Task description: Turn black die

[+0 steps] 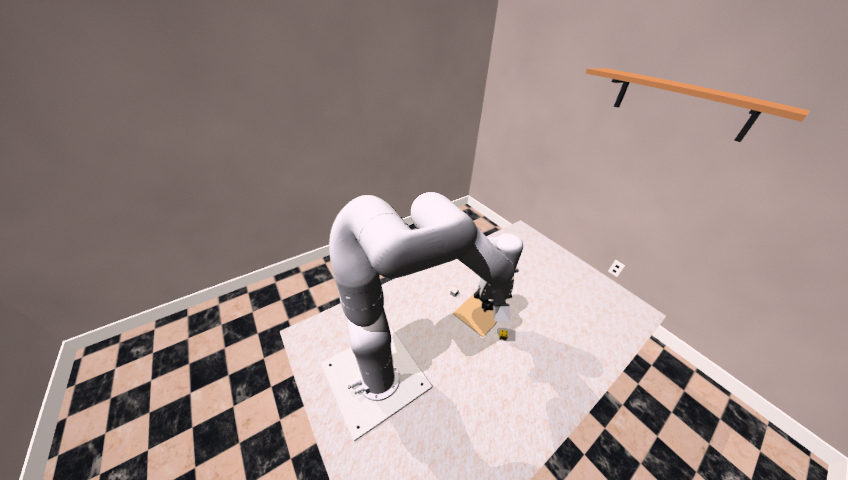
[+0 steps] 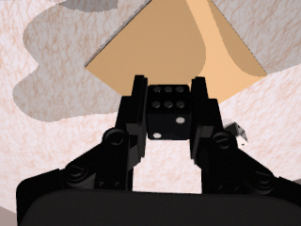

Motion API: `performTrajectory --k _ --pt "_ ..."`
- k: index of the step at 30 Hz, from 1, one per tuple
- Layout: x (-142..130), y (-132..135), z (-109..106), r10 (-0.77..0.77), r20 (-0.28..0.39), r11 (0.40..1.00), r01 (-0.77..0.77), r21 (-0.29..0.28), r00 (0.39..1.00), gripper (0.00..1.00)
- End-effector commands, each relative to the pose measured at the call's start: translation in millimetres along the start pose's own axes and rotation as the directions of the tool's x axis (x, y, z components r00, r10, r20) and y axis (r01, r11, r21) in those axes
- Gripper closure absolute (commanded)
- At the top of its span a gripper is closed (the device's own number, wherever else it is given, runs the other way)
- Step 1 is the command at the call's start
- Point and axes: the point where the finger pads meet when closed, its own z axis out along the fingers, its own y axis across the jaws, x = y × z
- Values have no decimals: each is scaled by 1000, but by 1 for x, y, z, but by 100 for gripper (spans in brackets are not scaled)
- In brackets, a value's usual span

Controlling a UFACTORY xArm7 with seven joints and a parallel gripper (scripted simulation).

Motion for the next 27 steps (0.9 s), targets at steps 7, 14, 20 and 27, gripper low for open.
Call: performTrajectory --k 7,14,20,27 --pt "-8 -2 -1 -321 12 947 321 2 947 79" --pt "-13 -2 0 -496 10 868 496 4 868 79" --pt "-17 -2 0 -633 9 774 633 5 774 79" --pt "-21 -2 1 -733 7 680 733 6 680 79"
